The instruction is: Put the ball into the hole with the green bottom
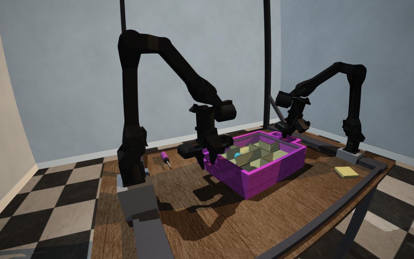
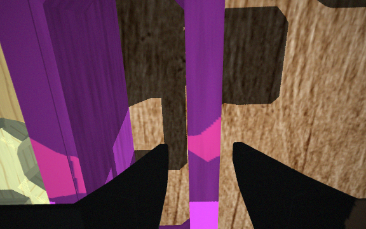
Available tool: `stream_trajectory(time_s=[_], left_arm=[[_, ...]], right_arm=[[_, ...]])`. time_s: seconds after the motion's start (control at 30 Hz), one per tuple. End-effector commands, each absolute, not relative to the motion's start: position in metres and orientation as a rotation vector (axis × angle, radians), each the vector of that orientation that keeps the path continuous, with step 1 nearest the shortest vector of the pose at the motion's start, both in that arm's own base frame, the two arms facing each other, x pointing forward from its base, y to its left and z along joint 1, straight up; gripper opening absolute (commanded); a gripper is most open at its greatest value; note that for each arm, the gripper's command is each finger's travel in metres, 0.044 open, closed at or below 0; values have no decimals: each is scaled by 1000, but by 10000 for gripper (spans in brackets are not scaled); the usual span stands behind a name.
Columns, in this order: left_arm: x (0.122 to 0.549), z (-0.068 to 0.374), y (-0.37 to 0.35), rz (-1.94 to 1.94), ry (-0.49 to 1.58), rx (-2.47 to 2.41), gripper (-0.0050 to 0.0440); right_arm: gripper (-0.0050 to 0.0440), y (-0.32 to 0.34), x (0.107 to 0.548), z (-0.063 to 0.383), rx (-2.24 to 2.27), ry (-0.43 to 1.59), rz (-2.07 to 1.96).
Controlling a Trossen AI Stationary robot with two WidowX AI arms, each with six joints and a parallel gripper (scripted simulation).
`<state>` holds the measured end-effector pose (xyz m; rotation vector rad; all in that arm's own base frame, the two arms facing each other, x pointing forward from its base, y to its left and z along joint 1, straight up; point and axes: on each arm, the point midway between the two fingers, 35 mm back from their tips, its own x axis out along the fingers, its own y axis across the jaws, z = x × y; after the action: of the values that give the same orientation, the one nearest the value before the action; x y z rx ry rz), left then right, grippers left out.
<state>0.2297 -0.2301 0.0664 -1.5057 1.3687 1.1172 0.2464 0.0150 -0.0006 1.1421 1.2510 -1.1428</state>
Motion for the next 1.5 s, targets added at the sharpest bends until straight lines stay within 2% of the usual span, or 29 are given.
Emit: stream_trajectory(time_s=[0.0,0.57,0.6,1.37,1.47], left_arm=[[233,76,-231,1084,1365,-1529,163],[233,77,-231,1081,1365,-1532,163],[233,77,-232,1081,1365,-1532,0],[231,70,-232,1106,1373,-1514,-5],[230,70,-233,1107,1374,-1513,-27]], right_arm=[[163,16,247,4,1150,1242,-1122],[163,16,247,4,1149,1242,-1123],[163,16,247,4,1149,1242,-1123],[163,16,247,4,1149,1243,-1123],[163,16,247,4,1149,1243,-1123]])
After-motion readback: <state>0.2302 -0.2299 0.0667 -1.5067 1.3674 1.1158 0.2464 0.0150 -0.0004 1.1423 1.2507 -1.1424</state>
